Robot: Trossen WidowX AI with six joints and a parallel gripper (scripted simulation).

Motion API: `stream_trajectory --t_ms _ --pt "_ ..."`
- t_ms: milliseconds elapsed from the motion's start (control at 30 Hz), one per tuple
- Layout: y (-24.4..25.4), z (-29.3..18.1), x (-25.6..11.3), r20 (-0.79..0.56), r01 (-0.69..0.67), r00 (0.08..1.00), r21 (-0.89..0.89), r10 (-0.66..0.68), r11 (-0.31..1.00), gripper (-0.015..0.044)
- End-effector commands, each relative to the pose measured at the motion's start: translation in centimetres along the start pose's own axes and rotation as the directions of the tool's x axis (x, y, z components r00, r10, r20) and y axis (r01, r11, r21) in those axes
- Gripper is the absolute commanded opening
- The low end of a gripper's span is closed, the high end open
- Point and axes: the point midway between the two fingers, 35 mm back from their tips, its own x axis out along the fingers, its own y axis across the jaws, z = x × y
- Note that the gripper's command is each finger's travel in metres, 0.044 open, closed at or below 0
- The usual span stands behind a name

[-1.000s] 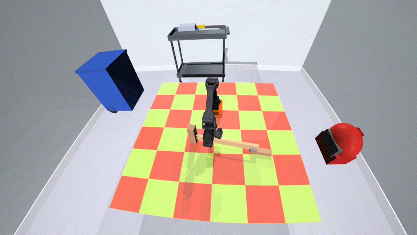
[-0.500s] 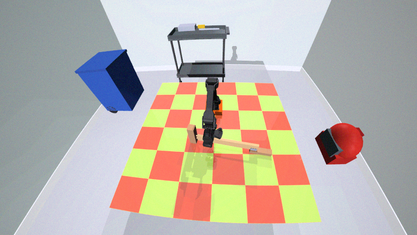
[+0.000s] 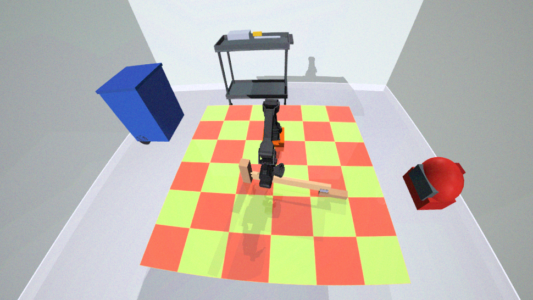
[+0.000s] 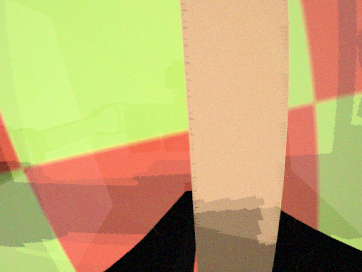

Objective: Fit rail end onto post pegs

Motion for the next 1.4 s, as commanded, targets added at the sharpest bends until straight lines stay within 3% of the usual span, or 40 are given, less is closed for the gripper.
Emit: stream_trajectory --t_ms 0,1233,1367 --pt "-0.05 -0.41 -0.1 -0.01 0.002 1.0 0.002 -0.002 1.0 0.0" --pt "-0.06 -1.27 -0.3 -0.011 0.002 1.0 0.002 -0.002 1.0 0.0" --pt "0.03 -1.02 -0.07 -0.007 -0.004 1.0 0.003 0.004 1.0 0.0105"
